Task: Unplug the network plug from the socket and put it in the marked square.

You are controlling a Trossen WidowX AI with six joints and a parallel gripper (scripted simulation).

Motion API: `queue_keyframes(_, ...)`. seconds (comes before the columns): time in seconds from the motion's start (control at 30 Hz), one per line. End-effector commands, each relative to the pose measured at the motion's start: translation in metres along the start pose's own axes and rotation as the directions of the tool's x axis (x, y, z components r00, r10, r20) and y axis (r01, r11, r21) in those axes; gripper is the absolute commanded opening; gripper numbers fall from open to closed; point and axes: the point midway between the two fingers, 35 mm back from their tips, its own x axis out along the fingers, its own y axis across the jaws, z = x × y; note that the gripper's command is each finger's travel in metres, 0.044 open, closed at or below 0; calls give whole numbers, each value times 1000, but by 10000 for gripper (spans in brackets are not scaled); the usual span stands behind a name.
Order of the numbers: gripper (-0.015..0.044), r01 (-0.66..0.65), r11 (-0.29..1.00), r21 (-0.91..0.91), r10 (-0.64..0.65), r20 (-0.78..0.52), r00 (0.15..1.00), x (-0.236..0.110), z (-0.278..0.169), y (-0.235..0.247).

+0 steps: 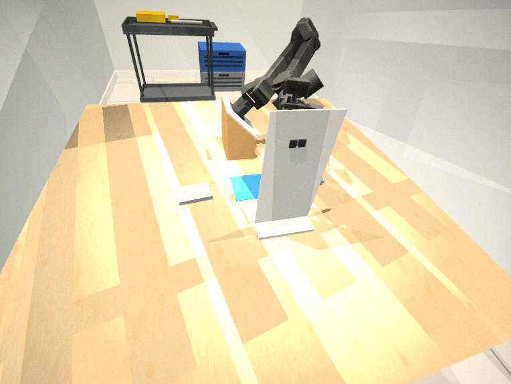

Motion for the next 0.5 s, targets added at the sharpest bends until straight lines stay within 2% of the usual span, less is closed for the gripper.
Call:
queue_keyframes(0.0, 0, -1, 1000, 3, 1, 2, 1000, -3, -1, 0)
queue_keyframes(0.47, 0, -1, 1000, 3, 1, 1, 1000, -8, -2, 0)
